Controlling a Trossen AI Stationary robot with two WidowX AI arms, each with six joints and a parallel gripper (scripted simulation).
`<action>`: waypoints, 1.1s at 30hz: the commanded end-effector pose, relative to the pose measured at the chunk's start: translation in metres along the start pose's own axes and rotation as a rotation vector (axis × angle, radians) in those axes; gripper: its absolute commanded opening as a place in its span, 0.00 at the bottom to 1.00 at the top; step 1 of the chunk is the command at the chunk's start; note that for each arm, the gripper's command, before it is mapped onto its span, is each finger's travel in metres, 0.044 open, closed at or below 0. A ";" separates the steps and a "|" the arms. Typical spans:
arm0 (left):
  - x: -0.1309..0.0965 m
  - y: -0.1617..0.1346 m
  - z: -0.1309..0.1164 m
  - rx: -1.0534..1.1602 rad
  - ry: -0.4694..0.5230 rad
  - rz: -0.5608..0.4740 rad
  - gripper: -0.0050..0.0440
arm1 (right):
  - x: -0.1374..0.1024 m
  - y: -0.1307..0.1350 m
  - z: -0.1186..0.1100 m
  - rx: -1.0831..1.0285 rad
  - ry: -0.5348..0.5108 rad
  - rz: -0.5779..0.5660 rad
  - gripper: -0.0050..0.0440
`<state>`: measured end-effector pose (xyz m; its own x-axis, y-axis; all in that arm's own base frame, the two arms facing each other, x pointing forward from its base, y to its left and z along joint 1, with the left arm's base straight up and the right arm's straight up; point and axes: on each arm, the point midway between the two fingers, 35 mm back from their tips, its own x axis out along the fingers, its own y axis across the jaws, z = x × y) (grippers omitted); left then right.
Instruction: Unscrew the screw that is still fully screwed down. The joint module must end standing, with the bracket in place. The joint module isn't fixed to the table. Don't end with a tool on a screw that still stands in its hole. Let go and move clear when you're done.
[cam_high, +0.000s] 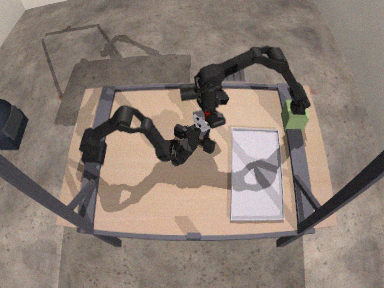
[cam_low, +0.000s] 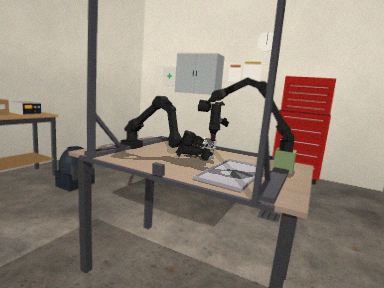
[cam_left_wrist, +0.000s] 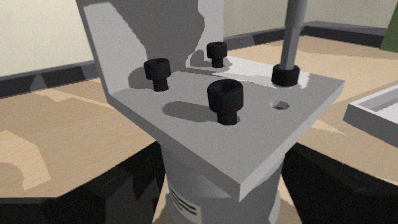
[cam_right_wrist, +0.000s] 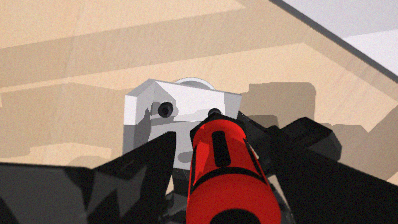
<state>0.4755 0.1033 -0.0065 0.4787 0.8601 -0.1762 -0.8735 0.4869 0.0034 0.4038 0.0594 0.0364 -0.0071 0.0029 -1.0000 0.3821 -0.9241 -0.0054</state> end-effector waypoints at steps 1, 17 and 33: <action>0.002 -0.003 0.011 -0.025 -0.013 -0.001 0.60 | -0.015 0.003 -0.006 0.004 0.042 0.013 0.61; 0.002 -0.003 0.011 -0.025 -0.013 -0.001 0.60 | -0.015 0.003 -0.006 0.004 0.042 0.013 0.37; 0.002 -0.003 0.011 -0.025 -0.013 -0.001 0.60 | -0.015 0.003 -0.006 0.004 0.042 0.013 0.37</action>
<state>0.4755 0.1033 -0.0065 0.4788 0.8601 -0.1762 -0.8735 0.4869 0.0034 0.4038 0.0586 0.0364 -0.0076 0.0023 -1.0000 0.3797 -0.9251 -0.0050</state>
